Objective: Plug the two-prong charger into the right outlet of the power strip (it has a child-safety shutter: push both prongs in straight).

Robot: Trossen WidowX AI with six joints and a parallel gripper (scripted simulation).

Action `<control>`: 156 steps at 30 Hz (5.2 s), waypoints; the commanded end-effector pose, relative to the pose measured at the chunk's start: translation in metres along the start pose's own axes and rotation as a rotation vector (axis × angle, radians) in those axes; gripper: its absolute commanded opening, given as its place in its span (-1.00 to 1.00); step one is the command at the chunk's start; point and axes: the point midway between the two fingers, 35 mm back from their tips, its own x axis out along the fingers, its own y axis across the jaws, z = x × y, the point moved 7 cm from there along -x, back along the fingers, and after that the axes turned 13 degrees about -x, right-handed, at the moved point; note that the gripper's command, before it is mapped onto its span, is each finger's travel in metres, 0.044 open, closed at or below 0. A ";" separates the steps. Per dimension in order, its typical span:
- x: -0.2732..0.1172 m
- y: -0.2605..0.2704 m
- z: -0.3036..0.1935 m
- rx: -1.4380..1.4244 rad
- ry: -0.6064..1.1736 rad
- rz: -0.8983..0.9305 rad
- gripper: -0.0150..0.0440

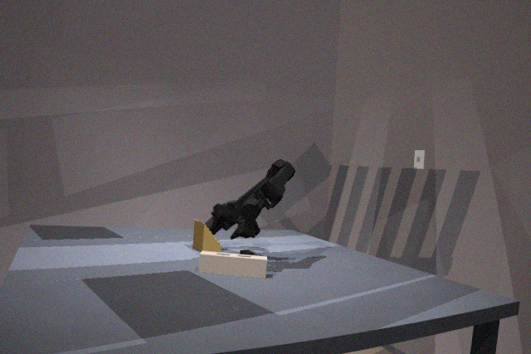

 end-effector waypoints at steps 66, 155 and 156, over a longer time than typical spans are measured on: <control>-0.003 0.010 0.056 0.052 -0.671 0.251 1.00; 0.019 -0.058 0.038 0.518 -0.607 0.438 -0.49; 0.018 -0.059 0.039 0.519 -0.607 0.438 -0.49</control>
